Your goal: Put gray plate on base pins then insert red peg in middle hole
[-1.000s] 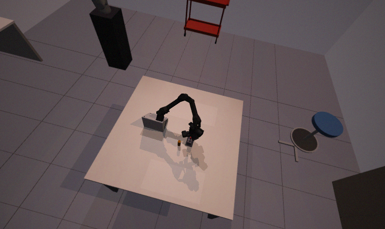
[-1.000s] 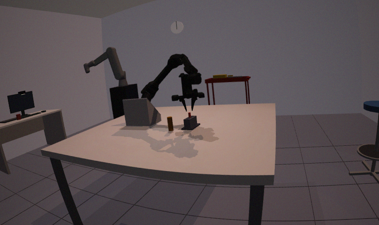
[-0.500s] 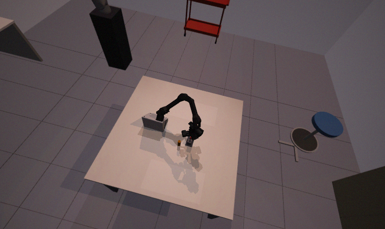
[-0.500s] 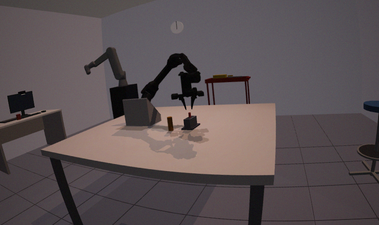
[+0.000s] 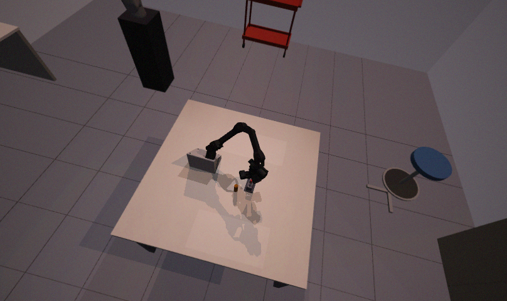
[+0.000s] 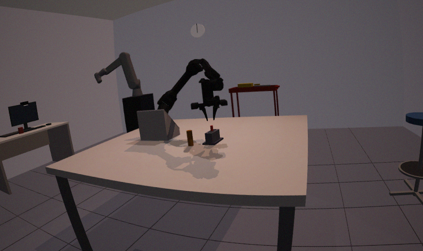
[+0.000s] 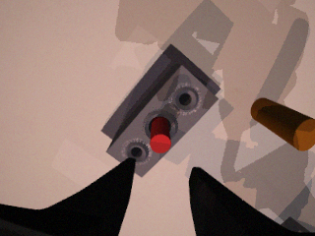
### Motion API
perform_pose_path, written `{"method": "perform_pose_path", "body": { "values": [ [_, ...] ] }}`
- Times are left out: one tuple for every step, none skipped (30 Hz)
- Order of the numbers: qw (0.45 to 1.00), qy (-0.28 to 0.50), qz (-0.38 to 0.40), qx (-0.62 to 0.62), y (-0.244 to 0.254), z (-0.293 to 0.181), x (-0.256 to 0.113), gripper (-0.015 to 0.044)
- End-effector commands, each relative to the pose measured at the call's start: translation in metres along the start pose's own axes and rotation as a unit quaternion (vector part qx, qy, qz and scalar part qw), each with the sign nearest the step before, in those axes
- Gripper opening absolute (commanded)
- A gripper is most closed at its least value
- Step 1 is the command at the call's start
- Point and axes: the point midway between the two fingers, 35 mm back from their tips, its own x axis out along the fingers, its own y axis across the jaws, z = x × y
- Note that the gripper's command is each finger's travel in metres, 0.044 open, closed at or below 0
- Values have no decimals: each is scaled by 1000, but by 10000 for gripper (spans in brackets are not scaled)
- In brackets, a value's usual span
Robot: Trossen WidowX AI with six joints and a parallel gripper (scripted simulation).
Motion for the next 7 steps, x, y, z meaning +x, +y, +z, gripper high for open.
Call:
{"method": "perform_pose_path", "body": {
  "values": [
    [1000, -1, -2, -3, 0, 0, -3, 150],
    [1000, -1, -2, -3, 0, 0, -4, 150],
    [1000, -1, -2, -3, 0, 0, -4, 150],
    [1000, -1, -2, -3, 0, 0, -5, 150],
    [1000, -1, -2, -3, 0, 0, -6, 150],
    [1000, -1, -2, -3, 0, 0, -6, 150],
    [1000, -1, -2, -3, 0, 0, -7, 150]
  ]
}}
